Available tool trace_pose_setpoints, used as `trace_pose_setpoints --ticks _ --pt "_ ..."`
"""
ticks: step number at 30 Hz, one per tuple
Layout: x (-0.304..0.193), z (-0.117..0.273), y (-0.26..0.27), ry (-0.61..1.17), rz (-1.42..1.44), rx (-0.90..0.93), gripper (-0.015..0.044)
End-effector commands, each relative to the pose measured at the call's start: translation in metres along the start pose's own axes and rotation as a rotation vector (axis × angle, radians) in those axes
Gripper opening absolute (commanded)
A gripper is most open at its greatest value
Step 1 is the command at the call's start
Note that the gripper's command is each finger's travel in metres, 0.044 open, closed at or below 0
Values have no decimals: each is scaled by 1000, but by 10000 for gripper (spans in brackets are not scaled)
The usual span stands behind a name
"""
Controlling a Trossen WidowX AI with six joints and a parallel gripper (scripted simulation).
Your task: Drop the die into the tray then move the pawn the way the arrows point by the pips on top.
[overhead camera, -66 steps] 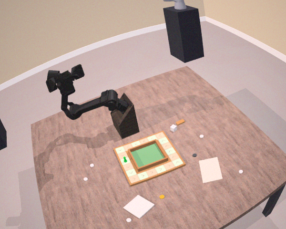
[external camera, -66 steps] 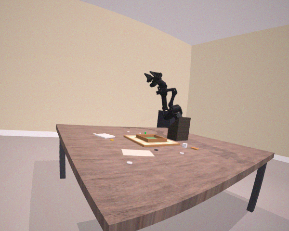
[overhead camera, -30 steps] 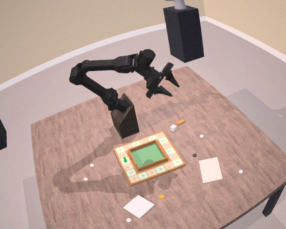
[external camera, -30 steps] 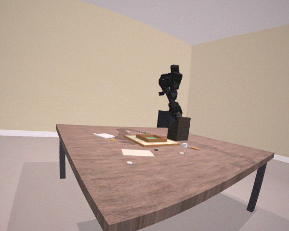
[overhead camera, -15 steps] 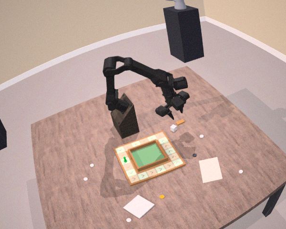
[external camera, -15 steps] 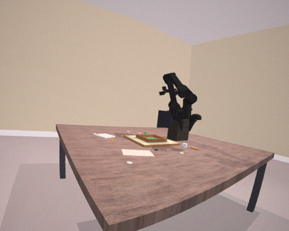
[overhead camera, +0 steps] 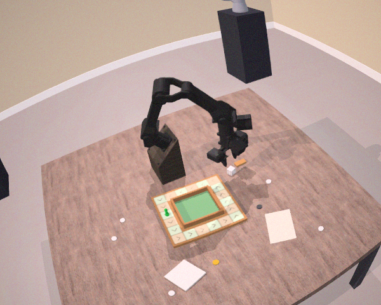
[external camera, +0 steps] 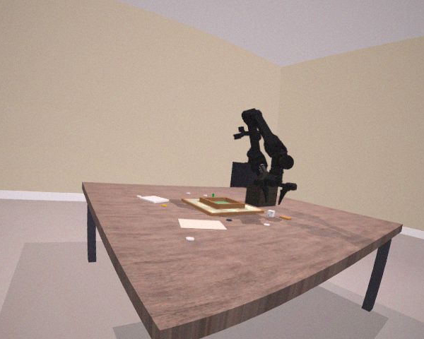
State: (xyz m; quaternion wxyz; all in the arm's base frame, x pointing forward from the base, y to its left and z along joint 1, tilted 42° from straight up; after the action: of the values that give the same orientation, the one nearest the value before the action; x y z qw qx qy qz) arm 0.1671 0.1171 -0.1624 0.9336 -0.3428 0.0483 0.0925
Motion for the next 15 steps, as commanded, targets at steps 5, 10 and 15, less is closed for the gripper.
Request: trace_pose_setpoints --ticks 5,10,15 --pt "1 -16 0 6 8 -4 275" --pt "1 -23 0 6 8 -4 275" --pt "1 -31 0 6 8 -4 275"
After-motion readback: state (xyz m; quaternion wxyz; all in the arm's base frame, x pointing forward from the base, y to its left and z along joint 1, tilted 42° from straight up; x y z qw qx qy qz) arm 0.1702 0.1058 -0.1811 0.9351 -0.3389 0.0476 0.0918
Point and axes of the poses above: the point midway between the two fingers, 35 mm back from their tips, its own z axis back along the fingers, its own y axis across the jaws, x = y × z, the point moved 2 cm from there along z, back along the fingers, and after that the axes turned 5 degrees about -z, right-handed, at the moved point
